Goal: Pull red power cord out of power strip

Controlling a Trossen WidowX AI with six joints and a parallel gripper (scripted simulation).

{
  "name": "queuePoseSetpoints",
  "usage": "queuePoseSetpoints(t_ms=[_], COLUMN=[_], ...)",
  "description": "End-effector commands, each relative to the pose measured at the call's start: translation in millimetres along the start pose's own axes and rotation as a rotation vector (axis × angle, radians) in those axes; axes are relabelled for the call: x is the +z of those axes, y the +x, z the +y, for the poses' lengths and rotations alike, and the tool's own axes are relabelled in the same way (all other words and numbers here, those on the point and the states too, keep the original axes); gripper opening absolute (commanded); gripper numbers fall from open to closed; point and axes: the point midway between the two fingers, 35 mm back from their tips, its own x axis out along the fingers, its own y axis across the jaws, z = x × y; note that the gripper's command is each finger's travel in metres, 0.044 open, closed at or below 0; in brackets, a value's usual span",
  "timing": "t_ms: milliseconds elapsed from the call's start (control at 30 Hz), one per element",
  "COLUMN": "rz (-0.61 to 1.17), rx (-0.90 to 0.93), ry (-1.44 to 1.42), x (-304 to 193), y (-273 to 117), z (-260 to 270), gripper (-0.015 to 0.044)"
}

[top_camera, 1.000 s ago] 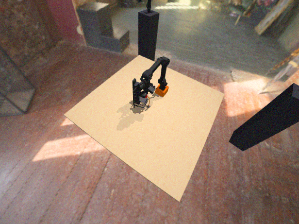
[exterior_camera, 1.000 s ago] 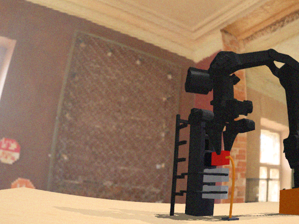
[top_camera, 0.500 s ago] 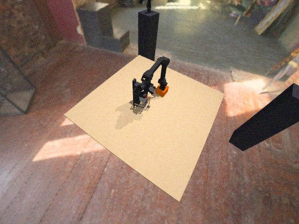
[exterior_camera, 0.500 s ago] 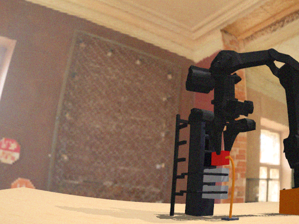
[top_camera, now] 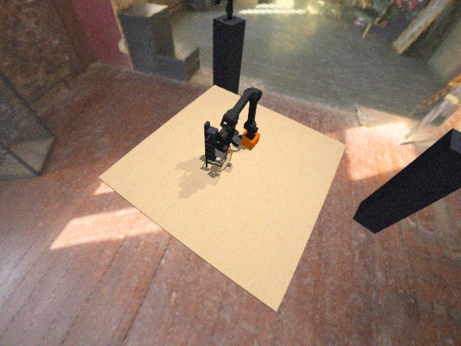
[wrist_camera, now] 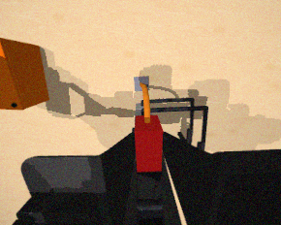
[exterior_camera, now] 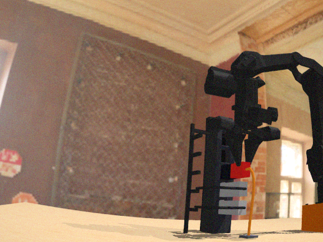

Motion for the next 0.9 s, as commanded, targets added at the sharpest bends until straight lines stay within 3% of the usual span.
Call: queuePoseSetpoints(t_ms=[0, 100, 533, 667, 867], rz=[-0.079, -0.08, -0.079, -0.081, -0.085], rx=[-0.001, -0.001, 0.0, 0.001, 0.001], ry=[-0.039, -0.039, -0.041, -0.041, -0.041], x=[31, 36, 24, 42, 83], y=[-1, -1, -1, -6, -18], z=[0, 1, 1, 0, 4], gripper=[0.0, 0.0, 0.0341, 0.044, 0.044])
